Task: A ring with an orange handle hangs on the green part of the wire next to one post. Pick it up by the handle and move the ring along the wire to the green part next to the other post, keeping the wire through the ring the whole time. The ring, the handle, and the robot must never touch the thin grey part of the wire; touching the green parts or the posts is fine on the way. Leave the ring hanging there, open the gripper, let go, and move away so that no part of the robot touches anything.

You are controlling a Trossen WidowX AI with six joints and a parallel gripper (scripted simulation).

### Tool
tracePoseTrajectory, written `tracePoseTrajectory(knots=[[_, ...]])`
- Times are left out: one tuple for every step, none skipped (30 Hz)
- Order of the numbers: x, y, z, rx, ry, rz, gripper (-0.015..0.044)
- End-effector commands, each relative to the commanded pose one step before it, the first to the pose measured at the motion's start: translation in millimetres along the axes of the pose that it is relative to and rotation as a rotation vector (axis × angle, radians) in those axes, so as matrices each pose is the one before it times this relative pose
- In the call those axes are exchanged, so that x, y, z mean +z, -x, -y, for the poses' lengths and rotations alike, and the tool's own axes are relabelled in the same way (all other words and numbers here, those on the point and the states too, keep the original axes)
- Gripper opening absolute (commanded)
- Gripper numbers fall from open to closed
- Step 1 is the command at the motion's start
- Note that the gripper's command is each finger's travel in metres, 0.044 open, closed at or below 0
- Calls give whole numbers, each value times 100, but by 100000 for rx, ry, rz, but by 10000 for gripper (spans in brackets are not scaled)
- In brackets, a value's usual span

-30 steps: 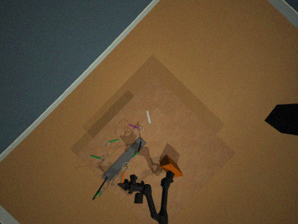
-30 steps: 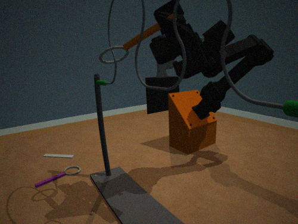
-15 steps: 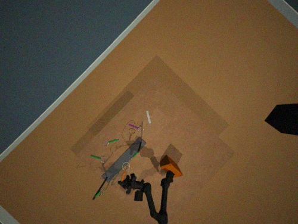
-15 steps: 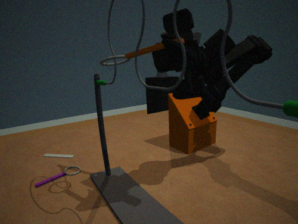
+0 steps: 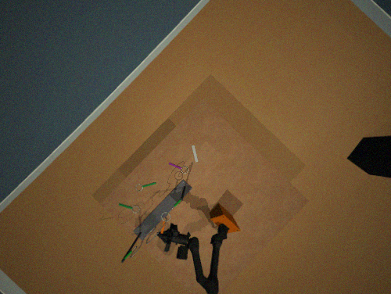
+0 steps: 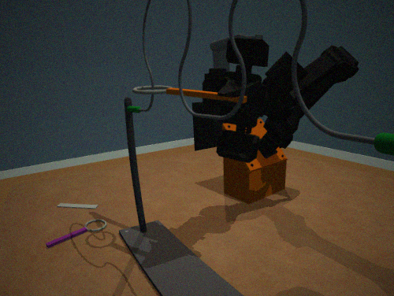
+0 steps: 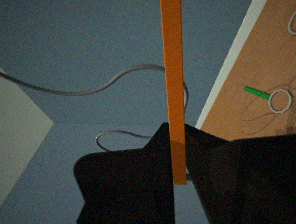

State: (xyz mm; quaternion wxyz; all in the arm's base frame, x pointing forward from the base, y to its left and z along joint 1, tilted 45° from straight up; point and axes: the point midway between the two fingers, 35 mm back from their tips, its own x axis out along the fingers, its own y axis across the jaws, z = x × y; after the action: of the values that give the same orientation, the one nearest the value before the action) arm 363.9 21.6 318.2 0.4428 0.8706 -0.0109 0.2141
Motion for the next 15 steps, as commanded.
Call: tracePoseTrajectory(knots=[[-21,288,1627,-5114,9132,-1719,-150],[8,53,374,-1207,2169,-293,-150],[8,53,374,-1208,2169,-293,-150],[7,52,374,-1209,2170,-293,-150],[5,52,375,-1209,2170,-293,-150],[3,-3,371,-1136,2169,135,-150],[3,-78,370,-1055,2193,719,-150],[2,-129,412,-1134,2453,1114,-150],[0,-156,425,-1153,2534,1315,-150],[-3,-166,420,-1136,2504,1384,-150],[-2,-112,423,-1149,2509,977,-150],[2,-22,402,-1088,2361,292,-150],[4,17,375,-1009,2195,-22,-150],[5,34,373,-995,2178,-159,-150],[4,43,381,-1009,2219,-229,-150]])
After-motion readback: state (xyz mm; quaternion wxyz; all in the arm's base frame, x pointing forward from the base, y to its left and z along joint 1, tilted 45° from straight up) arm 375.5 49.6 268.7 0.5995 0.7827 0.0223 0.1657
